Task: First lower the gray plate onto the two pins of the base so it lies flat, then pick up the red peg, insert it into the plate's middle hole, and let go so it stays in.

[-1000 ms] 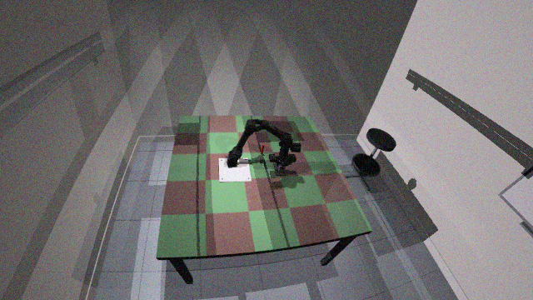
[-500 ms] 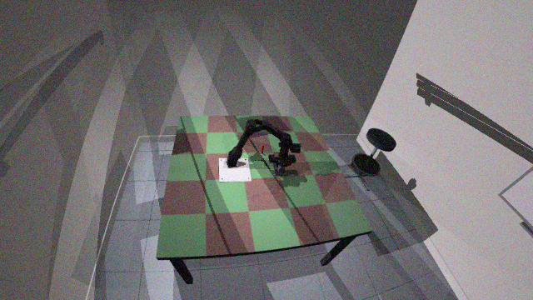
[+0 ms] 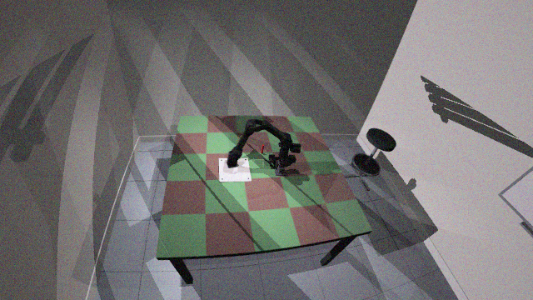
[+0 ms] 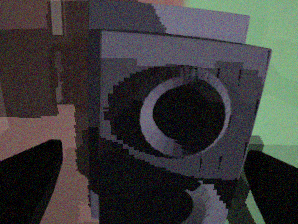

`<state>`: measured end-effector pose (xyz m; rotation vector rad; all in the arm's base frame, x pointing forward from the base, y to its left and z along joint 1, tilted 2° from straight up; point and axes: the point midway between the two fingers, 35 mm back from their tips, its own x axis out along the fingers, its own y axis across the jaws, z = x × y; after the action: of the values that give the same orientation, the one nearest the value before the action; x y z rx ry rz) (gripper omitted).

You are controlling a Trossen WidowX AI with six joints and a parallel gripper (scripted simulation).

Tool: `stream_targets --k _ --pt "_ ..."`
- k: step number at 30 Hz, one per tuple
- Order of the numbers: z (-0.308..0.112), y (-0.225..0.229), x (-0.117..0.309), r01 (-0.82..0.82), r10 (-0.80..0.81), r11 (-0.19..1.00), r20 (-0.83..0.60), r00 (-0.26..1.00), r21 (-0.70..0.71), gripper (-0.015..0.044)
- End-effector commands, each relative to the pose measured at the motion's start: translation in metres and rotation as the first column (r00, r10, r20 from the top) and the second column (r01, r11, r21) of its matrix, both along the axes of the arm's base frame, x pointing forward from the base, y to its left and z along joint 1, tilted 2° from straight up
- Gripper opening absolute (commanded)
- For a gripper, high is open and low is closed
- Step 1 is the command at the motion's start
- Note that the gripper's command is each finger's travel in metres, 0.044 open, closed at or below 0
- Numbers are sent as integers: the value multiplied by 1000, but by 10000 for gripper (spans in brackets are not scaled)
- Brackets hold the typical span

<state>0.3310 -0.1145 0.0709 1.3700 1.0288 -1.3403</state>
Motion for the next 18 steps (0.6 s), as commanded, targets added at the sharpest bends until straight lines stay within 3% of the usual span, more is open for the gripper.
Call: stream_targets --k 1,9,18 --pt "1 0 0 0 0 1000 1 1000 0 440" --pt "9 0 1 -1 1 1000 0 1000 0 440" --pt "113 3 -2 -6 6 1000 -5 1000 4 440"
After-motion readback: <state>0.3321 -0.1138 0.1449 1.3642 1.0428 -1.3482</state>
